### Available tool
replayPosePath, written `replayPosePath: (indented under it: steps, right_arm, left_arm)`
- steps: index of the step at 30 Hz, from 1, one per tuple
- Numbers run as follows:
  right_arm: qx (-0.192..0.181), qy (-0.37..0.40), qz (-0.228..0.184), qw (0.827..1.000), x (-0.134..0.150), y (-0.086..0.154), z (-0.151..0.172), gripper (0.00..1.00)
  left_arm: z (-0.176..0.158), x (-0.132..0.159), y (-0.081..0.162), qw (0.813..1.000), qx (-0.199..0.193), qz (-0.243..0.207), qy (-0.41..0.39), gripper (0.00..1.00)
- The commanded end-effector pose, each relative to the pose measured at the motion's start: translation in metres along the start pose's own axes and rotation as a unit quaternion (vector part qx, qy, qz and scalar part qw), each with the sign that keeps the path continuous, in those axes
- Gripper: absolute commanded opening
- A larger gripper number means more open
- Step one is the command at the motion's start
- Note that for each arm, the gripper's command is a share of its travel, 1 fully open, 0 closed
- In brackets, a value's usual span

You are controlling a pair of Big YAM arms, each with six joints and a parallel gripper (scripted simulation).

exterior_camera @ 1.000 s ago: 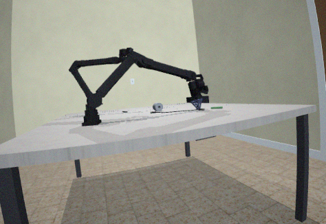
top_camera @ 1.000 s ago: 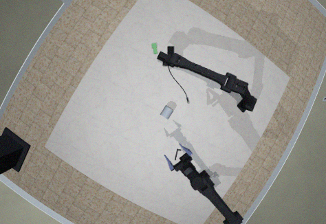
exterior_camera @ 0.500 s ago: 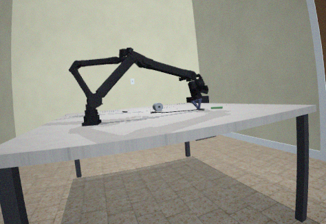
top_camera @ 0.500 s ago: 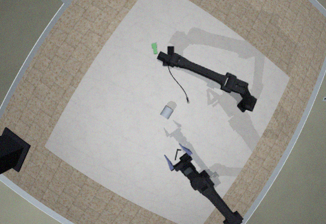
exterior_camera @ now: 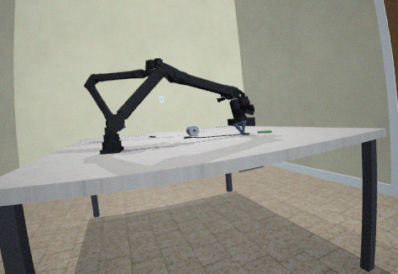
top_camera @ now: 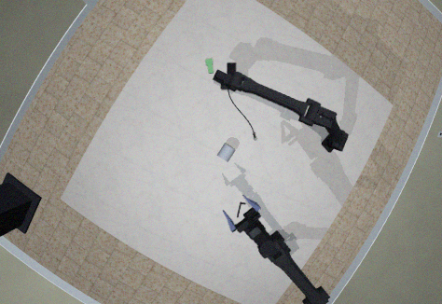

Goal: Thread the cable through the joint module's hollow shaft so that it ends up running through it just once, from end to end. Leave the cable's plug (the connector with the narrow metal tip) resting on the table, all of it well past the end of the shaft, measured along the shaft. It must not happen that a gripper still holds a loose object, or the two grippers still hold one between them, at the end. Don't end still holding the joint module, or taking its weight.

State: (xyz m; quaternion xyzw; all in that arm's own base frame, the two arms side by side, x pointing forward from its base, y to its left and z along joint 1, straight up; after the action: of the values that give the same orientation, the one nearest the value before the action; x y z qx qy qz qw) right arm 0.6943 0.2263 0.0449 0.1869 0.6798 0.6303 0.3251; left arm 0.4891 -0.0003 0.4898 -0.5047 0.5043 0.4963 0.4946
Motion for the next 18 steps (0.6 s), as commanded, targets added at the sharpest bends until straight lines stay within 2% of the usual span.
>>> replayPosePath:
  steps: [1, 3, 4, 5, 6, 7, 8, 9, 11, 14, 16, 17, 18]
  right_arm:
    - [-0.006, 0.0, -0.001, 1.0, -0.014, 0.008, 0.002, 0.0]
    - [-0.031, -0.005, -0.014, 0.999, -0.024, 0.044, 0.008, 0.0]
    - [-0.031, -0.006, -0.014, 0.999, -0.025, 0.042, 0.009, 0.0]
    - [-0.036, -0.006, -0.017, 0.999, -0.026, 0.05, 0.01, 0.0]
    - [-0.03, -0.004, -0.013, 0.999, -0.024, 0.042, 0.009, 0.0]
    - [-0.037, -0.005, -0.017, 0.999, -0.026, 0.055, 0.01, 0.0]
    - [-0.029, -0.003, -0.012, 1.0, -0.023, 0.043, 0.009, 0.0]
    - [-0.032, -0.004, -0.014, 0.999, -0.025, 0.049, 0.009, 0.0]
    - [-0.024, -0.003, -0.009, 1.0, -0.023, 0.037, 0.008, 0.0]
    - [-0.038, -0.005, -0.016, 0.999, -0.029, 0.063, 0.008, 0.0]
    - [-0.038, -0.005, -0.016, 0.999, -0.029, 0.063, 0.008, 0.0]
    - [-0.02, 0.0, -0.005, 1.0, -0.015, 0.039, 0.007, 0.0]
    - [-0.026, 0.0, -0.009, 1.0, -0.022, 0.045, 0.009, 0.0]
  left_arm:
    - [0.003, -0.04, 0.0, 0.999, -0.003, -0.035, -0.003, 0.96]
    - [0.003, -0.04, 0.0, 0.999, -0.003, -0.035, -0.003, 0.96]
    - [0.003, -0.04, 0.0, 0.999, -0.003, -0.035, -0.003, 0.96]
    - [0.003, -0.04, 0.0, 0.999, -0.003, -0.035, -0.003, 0.96]
    - [0.003, -0.04, 0.0, 0.999, -0.003, -0.035, -0.003, 0.96]
    - [0.003, -0.04, 0.0, 0.999, -0.003, -0.035, -0.003, 0.96]
    - [0.003, -0.04, 0.0, 0.999, -0.003, -0.035, -0.003, 0.96]
    - [0.003, -0.04, 0.0, 0.999, -0.003, -0.035, -0.003, 0.96]
    - [0.003, -0.04, 0.0, 0.999, -0.003, -0.035, -0.003, 0.96]
    - [0.003, -0.04, 0.0, 0.999, -0.003, -0.035, -0.003, 0.96]
    - [0.003, -0.04, 0.0, 0.999, -0.003, -0.035, -0.003, 0.96]
    - [0.003, -0.04, 0.0, 0.999, -0.003, -0.035, -0.003, 0.96]
    - [0.003, -0.04, 0.0, 0.999, -0.003, -0.035, -0.003, 0.96]
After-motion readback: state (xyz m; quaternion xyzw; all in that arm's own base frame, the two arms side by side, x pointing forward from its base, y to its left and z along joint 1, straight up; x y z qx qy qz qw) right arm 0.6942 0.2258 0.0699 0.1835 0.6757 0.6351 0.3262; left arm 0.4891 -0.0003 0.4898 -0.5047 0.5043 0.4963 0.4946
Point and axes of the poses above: on each arm, the point where the finger pads meet when closed, its own y axis back along the fingers, its own z axis across the jaws, x = y × z, the point moved 3 cm from there along y, back along the fingers, and after that the axes turned 1 degree about y, right-handed, at the moved point
